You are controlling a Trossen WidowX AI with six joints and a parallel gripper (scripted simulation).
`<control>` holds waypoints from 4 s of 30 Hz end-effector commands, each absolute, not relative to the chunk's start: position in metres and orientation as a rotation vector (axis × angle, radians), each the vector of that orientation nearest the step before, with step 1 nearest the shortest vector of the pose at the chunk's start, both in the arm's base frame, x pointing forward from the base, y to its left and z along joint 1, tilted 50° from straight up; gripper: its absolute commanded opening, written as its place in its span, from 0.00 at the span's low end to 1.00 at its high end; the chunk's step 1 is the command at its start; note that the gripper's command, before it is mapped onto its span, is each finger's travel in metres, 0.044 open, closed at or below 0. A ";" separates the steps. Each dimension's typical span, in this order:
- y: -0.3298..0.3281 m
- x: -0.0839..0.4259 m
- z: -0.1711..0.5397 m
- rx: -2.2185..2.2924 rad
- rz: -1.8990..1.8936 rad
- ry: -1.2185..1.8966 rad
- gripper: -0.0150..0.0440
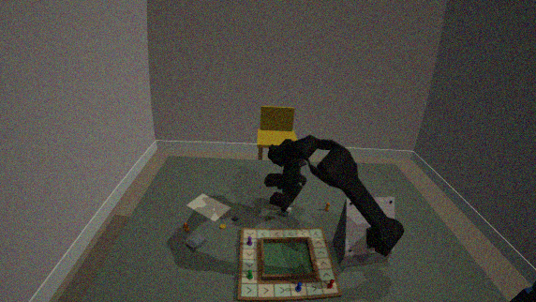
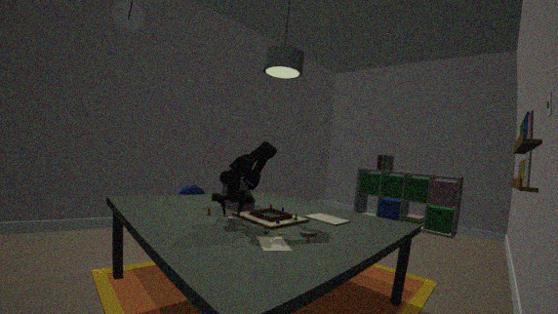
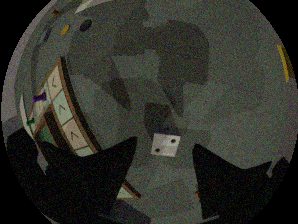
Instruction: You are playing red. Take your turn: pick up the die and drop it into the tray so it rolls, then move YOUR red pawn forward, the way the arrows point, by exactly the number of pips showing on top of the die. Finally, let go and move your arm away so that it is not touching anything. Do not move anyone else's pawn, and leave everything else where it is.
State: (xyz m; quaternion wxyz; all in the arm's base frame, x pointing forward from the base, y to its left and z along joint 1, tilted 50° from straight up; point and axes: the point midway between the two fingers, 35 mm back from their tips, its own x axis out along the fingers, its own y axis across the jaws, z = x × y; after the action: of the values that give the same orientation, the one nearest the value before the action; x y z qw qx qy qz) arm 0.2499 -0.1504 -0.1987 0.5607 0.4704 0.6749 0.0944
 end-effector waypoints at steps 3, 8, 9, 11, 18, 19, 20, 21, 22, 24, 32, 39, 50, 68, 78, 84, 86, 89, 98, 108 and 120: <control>-0.140 0.249 -0.206 1.117 0.226 1.596 0.72; -0.135 0.250 -0.210 1.117 0.227 1.596 0.72; -0.134 0.250 -0.210 1.117 0.227 1.596 0.72; -0.134 0.250 -0.210 1.117 0.227 1.596 0.63; -0.134 0.250 -0.210 1.117 0.227 1.596 0.42; -0.134 0.250 -0.210 1.117 0.227 1.596 0.41; -0.134 0.250 -0.210 1.117 0.227 1.596 0.40; -0.134 0.250 -0.210 1.117 0.227 1.596 0.39; -0.134 0.250 -0.210 1.117 0.227 1.596 0.37; -0.135 0.250 -0.210 1.117 0.227 1.596 0.29; -0.179 0.250 -0.175 1.114 0.221 1.596 0.25; -0.217 0.242 -0.135 1.114 0.220 1.598 0.25; -0.207 0.254 -0.105 1.211 0.110 1.631 0.25; -0.134 0.280 -0.039 1.528 -0.257 1.701 0.25; -0.089 0.281 -0.008 1.703 -0.462 1.724 0.25; -0.061 0.277 0.008 1.805 -0.587 1.734 0.25; -0.051 0.274 0.013 1.839 -0.630 1.737 0.25; -0.041 0.271 0.019 1.877 -0.679 1.741 0.25; -0.036 0.266 0.014 1.742 -0.814 1.720 0.25; -0.033 0.260 0.007 1.477 -1.063 1.553 0.25; -0.033 0.261 0.008 1.283 -1.239 1.195 0.25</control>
State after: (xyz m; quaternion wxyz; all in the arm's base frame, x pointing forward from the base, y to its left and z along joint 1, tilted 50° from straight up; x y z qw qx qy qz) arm 0.2616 -0.0335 0.0074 0.4538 0.5331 0.5196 -0.4897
